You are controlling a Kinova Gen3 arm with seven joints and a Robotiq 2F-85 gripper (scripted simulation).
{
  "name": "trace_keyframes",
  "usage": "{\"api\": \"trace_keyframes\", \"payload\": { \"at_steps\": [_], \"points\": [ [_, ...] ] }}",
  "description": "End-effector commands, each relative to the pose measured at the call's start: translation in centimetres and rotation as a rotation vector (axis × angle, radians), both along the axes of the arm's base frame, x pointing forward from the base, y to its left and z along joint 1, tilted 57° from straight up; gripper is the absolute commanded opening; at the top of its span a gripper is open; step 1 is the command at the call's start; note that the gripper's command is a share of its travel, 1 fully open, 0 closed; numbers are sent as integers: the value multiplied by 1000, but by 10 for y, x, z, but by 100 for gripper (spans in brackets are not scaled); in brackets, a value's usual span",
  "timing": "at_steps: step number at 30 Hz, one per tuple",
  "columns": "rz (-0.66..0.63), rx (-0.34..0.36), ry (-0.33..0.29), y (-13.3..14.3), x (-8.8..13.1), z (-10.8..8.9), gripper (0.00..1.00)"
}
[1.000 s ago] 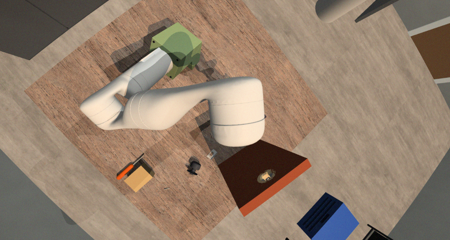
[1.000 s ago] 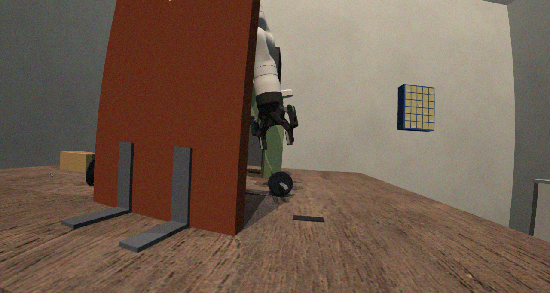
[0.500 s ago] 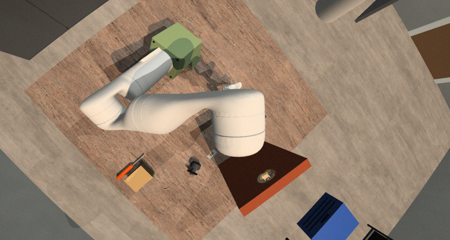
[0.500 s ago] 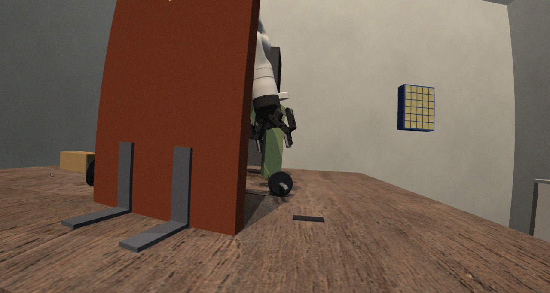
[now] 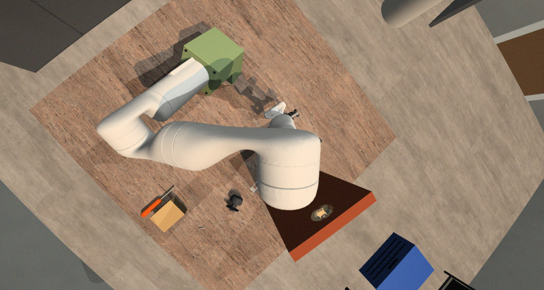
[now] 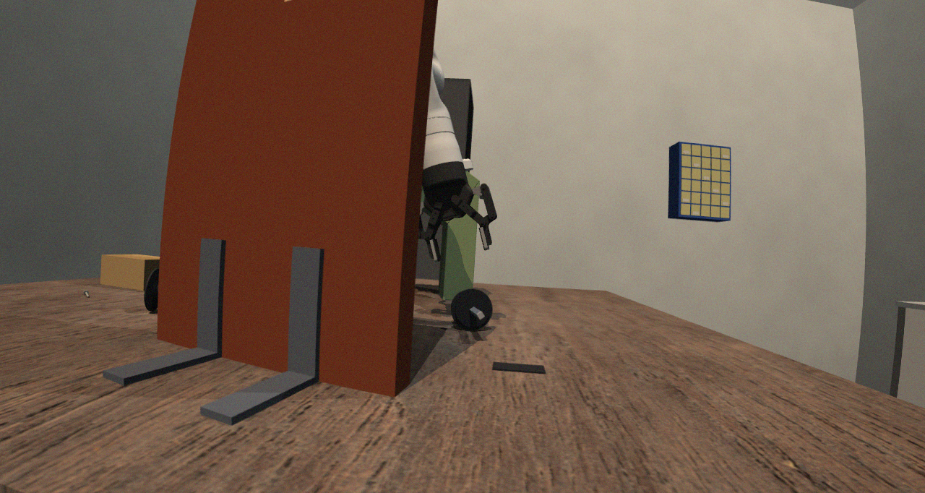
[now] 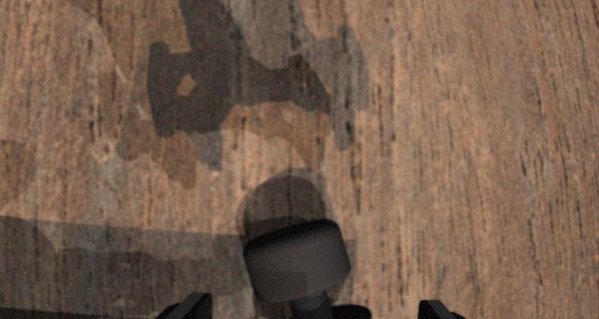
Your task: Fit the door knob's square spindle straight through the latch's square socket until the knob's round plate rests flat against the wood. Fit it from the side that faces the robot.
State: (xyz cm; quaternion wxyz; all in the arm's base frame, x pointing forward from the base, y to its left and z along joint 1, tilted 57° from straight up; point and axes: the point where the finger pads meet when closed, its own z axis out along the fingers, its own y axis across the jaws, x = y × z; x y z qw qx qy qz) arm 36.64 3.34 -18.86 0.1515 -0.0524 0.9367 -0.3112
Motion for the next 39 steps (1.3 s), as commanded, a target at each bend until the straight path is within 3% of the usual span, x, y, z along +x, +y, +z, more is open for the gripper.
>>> {"api": "trace_keyframes", "payload": {
  "at_steps": [1,11,19,22,31,39],
  "points": [
    [8,-3,14,-7,3,1,90],
    [35,-11,49,-6,2,0,90],
    [183,-51,200,-8,4,-1,90],
    [210,-55,229,-10,5,-1,90],
    [210,-56,228,-18,8,-2,90],
    [214,-51,226,-24,13,-14,90]
  ]
}}
